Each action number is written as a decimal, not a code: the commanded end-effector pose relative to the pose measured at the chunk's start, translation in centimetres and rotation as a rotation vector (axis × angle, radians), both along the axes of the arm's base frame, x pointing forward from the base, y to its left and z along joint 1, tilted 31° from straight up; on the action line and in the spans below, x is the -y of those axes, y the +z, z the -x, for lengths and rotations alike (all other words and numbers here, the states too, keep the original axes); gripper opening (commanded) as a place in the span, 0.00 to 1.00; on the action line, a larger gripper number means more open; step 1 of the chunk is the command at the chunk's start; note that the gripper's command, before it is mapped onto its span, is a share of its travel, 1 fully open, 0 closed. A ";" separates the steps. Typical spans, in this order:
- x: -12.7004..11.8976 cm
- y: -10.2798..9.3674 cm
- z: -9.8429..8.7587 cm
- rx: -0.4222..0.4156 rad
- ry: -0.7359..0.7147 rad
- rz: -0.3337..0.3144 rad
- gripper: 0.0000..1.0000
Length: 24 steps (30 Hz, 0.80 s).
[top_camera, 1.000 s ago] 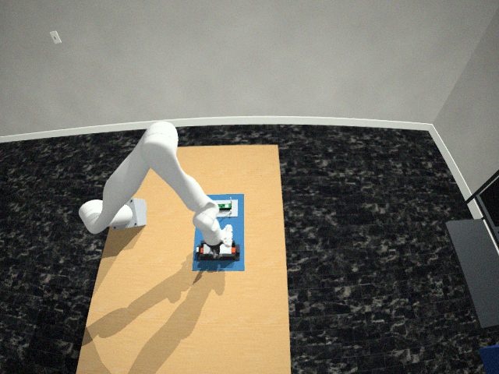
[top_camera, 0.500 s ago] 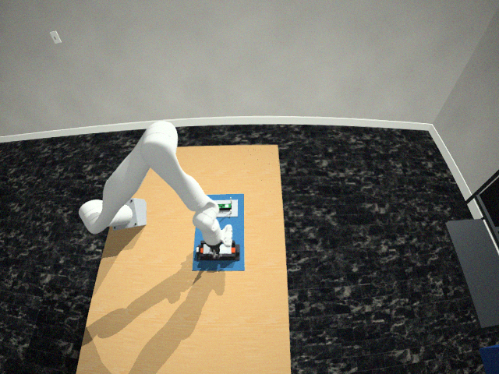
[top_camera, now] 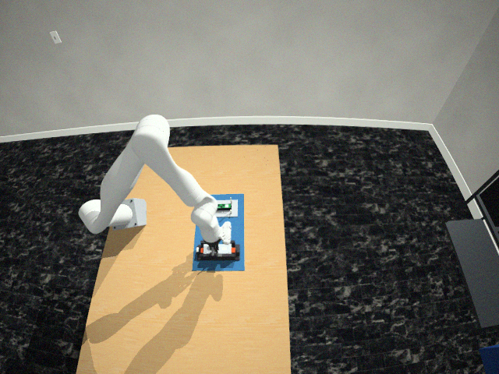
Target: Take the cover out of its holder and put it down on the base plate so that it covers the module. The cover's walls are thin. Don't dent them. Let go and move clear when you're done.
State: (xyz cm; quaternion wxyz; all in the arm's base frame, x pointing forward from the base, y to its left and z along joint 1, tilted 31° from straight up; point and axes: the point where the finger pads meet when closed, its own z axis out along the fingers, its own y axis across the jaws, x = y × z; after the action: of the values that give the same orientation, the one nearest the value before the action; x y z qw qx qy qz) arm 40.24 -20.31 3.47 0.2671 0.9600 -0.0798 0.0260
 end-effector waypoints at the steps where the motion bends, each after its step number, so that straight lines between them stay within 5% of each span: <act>1: -0.2 0.3 -0.1 0.002 0.001 0.000 0.00; 10: -1.6 2.6 0.0 0.002 0.001 0.000 0.00; 24: -1.4 2.6 0.1 0.001 -0.002 0.001 0.01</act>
State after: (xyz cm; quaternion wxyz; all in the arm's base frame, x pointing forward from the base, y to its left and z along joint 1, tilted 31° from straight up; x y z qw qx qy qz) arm 40.12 -18.90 6.02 0.2676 0.9598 -0.0811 0.0254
